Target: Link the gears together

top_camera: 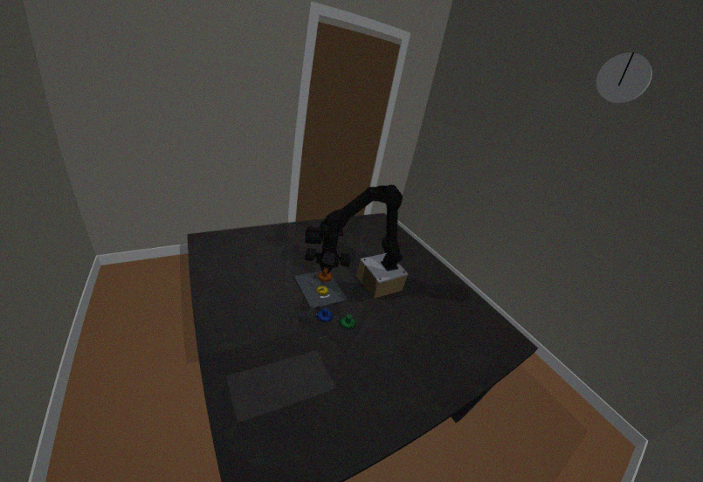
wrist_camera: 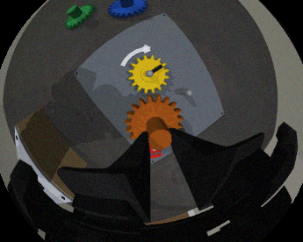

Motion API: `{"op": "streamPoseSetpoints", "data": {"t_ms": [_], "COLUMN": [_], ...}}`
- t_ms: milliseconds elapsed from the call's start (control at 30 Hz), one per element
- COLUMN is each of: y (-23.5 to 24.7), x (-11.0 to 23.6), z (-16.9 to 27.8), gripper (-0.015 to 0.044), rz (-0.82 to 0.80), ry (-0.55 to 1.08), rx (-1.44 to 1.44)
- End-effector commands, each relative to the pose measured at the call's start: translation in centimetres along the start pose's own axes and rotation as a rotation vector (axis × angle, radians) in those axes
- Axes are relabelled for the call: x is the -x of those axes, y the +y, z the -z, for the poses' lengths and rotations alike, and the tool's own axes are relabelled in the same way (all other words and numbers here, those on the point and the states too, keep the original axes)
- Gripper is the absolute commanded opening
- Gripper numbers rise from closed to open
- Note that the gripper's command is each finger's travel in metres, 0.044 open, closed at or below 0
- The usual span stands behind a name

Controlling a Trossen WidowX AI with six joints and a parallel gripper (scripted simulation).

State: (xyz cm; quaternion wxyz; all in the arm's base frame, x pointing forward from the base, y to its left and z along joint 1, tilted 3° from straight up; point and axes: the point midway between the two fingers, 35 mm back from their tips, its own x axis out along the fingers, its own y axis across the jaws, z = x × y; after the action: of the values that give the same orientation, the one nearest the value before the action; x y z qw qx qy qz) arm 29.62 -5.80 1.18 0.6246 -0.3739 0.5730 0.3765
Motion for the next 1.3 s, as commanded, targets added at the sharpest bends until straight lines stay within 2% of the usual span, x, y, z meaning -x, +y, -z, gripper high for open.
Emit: {"op": "streamPoseSetpoints", "data": {"t_ms": [0, 433, 633, 1267], "y": [0.1, 0.2, 0.2, 0.2], "x": [-0.7, -2.6, -2.5, -3.0], "z": [0.0, -0.1, 0.0, 0.0], "gripper": [0.0000, 0.0000, 0.0000, 0.0000], "rz": [-0.005, -0.006, -0.006, -0.006], "ry": [-0.001, -0.001, -0.001, -0.001], "rx": [0.001, -0.186, -0.275, -0.001]}}
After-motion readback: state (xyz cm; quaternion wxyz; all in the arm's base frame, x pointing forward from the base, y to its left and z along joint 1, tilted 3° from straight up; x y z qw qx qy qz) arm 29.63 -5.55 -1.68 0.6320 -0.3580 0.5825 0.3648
